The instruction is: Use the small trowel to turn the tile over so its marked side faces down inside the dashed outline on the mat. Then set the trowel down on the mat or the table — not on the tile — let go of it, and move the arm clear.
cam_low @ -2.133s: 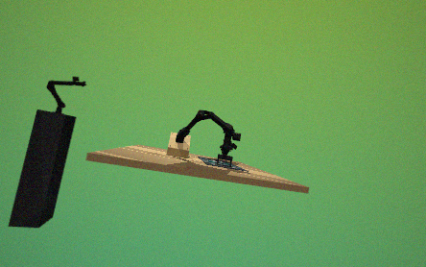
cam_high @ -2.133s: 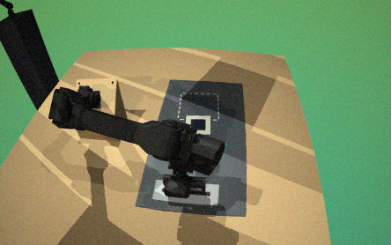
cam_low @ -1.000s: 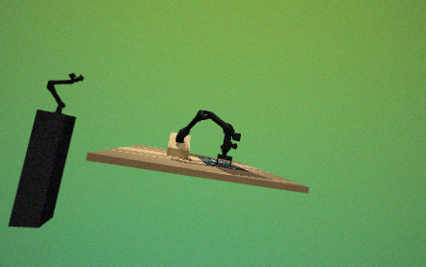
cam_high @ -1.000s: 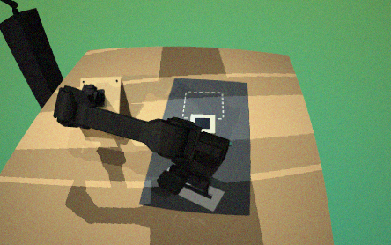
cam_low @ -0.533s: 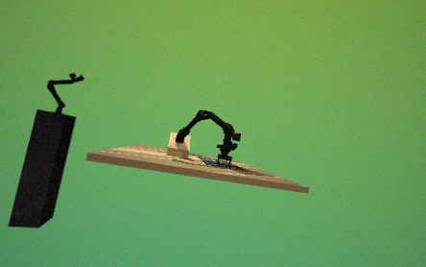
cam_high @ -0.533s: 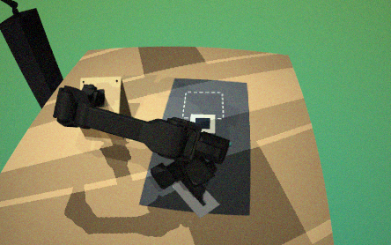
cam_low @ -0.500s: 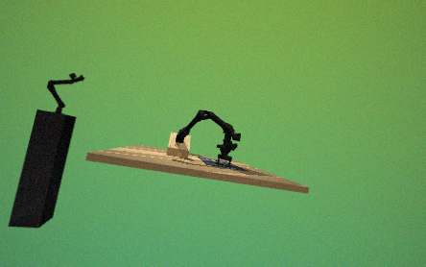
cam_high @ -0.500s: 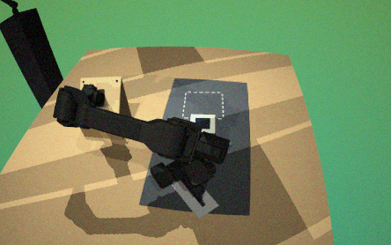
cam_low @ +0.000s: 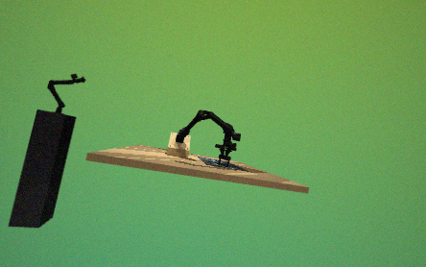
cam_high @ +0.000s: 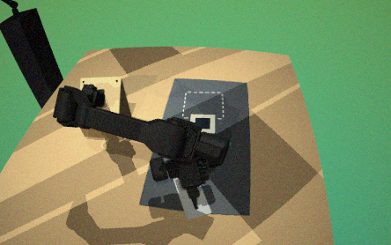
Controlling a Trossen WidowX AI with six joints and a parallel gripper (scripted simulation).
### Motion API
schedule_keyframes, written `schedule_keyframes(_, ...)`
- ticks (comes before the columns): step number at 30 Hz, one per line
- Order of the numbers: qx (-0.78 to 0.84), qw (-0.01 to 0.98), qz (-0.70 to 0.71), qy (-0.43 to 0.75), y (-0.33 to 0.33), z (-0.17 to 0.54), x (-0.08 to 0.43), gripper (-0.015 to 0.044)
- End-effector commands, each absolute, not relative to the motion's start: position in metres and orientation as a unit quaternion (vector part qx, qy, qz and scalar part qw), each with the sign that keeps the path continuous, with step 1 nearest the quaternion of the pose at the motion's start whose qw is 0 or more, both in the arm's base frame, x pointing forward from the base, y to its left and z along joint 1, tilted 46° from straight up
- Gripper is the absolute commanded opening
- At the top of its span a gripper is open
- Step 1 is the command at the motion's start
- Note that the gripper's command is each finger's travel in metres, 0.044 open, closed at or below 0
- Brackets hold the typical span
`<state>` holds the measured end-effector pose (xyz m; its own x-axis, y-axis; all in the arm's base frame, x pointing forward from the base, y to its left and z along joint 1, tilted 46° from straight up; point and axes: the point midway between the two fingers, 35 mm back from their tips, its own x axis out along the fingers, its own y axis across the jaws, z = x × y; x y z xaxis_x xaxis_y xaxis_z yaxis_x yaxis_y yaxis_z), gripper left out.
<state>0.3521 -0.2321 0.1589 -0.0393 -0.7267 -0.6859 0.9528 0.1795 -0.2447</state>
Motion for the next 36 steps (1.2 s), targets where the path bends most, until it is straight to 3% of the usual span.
schedule_keyframes(1,0.162,0.673,-0.626,0.358,-0.234,0.159,0.352,0.0156)
schedule_keyframes(6,0.162,0.673,-0.626,0.358,-0.234,0.159,0.352,0.0270)
schedule_keyframes(24,0.162,0.673,-0.626,0.358,-0.234,0.159,0.352,0.0270)
schedule_keyframes(35,0.162,0.673,-0.626,0.358,-0.201,0.190,0.350,0.0270)
schedule_keyframes(36,0.162,0.678,-0.621,0.359,-0.198,0.190,0.353,0.0296)
